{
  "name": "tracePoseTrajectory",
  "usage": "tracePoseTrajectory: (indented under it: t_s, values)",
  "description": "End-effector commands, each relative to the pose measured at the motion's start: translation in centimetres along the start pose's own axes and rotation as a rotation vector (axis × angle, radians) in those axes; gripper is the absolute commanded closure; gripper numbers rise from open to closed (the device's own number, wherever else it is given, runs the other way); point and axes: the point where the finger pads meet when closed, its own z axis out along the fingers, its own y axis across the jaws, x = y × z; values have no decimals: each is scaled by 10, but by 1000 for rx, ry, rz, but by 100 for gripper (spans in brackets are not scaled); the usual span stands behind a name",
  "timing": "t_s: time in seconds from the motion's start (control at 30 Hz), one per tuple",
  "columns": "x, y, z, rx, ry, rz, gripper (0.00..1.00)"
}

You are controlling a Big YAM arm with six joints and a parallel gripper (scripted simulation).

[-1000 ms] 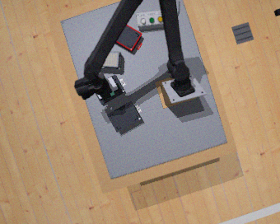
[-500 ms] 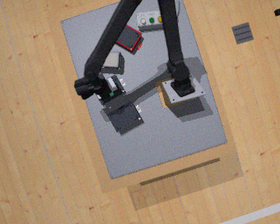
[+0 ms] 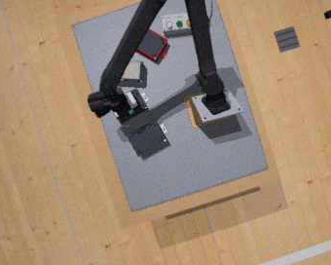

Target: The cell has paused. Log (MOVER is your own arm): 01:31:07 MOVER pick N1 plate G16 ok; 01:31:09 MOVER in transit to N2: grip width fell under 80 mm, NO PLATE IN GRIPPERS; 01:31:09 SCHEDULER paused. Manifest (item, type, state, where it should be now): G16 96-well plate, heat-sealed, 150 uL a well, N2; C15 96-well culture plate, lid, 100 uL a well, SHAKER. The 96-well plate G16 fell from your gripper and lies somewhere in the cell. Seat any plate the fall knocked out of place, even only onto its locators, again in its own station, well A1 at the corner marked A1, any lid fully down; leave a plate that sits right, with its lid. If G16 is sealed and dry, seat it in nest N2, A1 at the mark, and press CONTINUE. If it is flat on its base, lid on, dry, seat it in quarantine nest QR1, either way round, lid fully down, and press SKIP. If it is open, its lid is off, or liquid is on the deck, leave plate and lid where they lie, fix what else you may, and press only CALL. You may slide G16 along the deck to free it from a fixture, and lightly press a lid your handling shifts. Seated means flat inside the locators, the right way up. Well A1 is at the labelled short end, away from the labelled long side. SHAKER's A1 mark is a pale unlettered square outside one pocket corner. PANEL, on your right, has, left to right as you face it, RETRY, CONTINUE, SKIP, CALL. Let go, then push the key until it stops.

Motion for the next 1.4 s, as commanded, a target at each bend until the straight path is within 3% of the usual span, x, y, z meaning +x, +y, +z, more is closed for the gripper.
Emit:
tracePoseTrajectory:
  t_s: [0.0,1.23,1.37]
  values:
    - [5,2,11,0,13,-10,100]
    - [6,3,44,-4,13,-10,100]
    - [5,-2,38,3,-5,3,100]
